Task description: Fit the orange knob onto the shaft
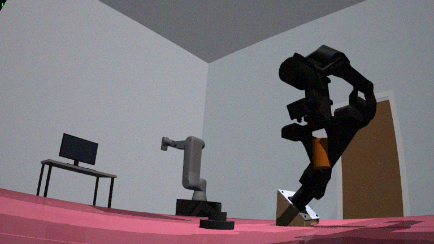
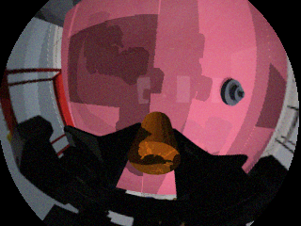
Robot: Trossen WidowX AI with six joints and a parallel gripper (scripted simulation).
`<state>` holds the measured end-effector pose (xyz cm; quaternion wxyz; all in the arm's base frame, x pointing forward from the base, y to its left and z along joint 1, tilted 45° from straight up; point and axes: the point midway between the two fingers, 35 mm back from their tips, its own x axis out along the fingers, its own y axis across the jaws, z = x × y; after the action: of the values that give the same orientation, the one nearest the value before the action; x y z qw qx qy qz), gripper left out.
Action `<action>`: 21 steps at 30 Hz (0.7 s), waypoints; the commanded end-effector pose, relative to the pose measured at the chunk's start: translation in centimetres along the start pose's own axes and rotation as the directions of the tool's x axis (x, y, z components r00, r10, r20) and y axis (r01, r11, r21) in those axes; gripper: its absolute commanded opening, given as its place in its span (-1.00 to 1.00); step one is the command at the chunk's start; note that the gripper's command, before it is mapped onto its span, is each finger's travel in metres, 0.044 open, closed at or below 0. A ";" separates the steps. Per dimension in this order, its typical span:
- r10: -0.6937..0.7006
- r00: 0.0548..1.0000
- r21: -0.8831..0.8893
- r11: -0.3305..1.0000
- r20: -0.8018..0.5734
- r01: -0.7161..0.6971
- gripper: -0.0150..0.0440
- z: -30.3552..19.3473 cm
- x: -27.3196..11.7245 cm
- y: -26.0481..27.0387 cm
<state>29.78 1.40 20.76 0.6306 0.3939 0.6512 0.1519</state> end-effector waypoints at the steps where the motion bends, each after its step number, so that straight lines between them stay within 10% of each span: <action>1: 0.003 1.000 -0.001 1.000 0.002 -0.003 -0.49 0.2 -0.3 -0.2; 21: -0.012 1.000 -0.018 1.000 0.007 0.012 -0.49 3.6 0.6 -5.1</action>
<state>31.38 -1.79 16.86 0.6341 0.3861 0.6517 0.1552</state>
